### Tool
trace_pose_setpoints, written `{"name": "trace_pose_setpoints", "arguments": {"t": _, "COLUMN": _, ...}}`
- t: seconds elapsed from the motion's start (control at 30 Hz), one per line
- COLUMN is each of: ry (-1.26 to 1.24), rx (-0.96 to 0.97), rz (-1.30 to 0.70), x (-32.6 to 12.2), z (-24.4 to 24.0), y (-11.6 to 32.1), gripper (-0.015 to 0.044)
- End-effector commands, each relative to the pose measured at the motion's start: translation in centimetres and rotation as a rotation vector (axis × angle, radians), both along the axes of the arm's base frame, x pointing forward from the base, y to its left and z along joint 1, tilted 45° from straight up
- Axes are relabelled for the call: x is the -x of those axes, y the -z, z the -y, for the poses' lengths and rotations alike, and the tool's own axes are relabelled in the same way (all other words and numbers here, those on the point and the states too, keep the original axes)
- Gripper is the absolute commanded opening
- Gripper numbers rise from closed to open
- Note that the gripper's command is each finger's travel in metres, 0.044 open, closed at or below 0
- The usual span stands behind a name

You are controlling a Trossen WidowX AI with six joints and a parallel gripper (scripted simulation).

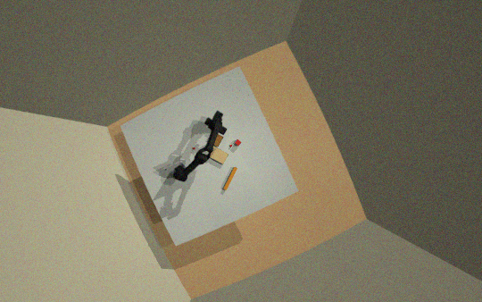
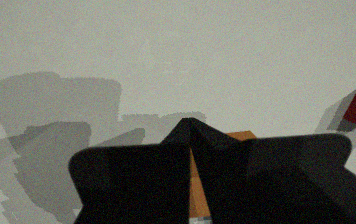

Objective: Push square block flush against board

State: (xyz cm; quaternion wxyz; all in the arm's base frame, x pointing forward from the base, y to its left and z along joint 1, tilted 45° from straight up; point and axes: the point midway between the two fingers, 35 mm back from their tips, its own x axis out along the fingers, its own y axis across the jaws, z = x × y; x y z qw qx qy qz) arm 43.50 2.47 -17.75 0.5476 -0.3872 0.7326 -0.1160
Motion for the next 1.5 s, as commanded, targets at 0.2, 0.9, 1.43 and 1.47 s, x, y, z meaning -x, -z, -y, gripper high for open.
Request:
{"name": "trace_pose_setpoints", "arguments": {"t": 0.2, "ry": -0.038, "rx": -0.016, "rz": -0.044, "x": 0.3, "z": 2.6, "y": -1.7, "gripper": 0.0}}
{"name": "trace_pose_setpoints", "arguments": {"t": 0.9, "ry": -0.037, "rx": -0.011, "rz": -0.046, "x": 1.3, "z": 5.9, "y": 1.0, "gripper": 0.0}}
{"name": "trace_pose_setpoints", "arguments": {"t": 1.43, "ry": -0.037, "rx": -0.011, "rz": -0.046, "x": 2.3, "z": 6.4, "y": 0.5, "gripper": 0.0}}
{"name": "trace_pose_setpoints", "arguments": {"t": 1.47, "ry": -0.037, "rx": -0.011, "rz": -0.046, "x": 2.4, "z": 6.4, "y": 0.4, "gripper": 0.0}}
